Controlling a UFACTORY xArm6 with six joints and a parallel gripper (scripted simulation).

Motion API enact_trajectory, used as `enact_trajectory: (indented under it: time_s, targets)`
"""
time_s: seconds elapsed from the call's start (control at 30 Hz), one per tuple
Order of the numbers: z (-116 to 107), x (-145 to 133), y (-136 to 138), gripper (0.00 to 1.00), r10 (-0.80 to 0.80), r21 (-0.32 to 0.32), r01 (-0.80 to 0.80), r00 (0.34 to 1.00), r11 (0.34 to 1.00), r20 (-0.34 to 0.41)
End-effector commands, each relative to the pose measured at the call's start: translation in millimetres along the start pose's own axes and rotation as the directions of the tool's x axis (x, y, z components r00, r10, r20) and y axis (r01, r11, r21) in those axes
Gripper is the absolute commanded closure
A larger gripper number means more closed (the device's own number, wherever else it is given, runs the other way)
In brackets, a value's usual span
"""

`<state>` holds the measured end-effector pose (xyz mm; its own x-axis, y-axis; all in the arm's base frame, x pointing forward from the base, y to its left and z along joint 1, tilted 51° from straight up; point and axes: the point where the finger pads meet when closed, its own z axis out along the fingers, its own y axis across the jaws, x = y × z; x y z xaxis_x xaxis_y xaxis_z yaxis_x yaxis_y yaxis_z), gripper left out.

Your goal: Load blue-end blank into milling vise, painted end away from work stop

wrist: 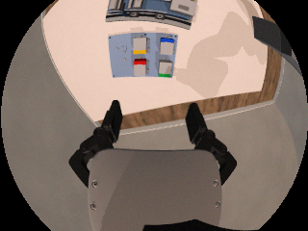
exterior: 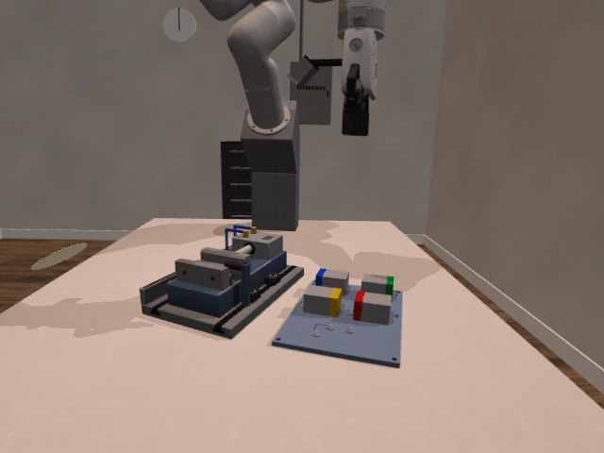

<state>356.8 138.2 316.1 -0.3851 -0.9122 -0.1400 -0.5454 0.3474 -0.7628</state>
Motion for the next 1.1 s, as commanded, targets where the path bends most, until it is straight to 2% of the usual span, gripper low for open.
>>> enact_trajectory:
  time_s: [0.0, 1.07]
  targets:
    - [-0.5, -1.1, -1.0, 0.00, 0.001, 0.001, -0.001, 1.000, 1.000, 0.002]
    - [2.4, -7.3, -4.1, 0.00, 0.001, 0.001, -0.001, 1.000, 1.000, 0.002]
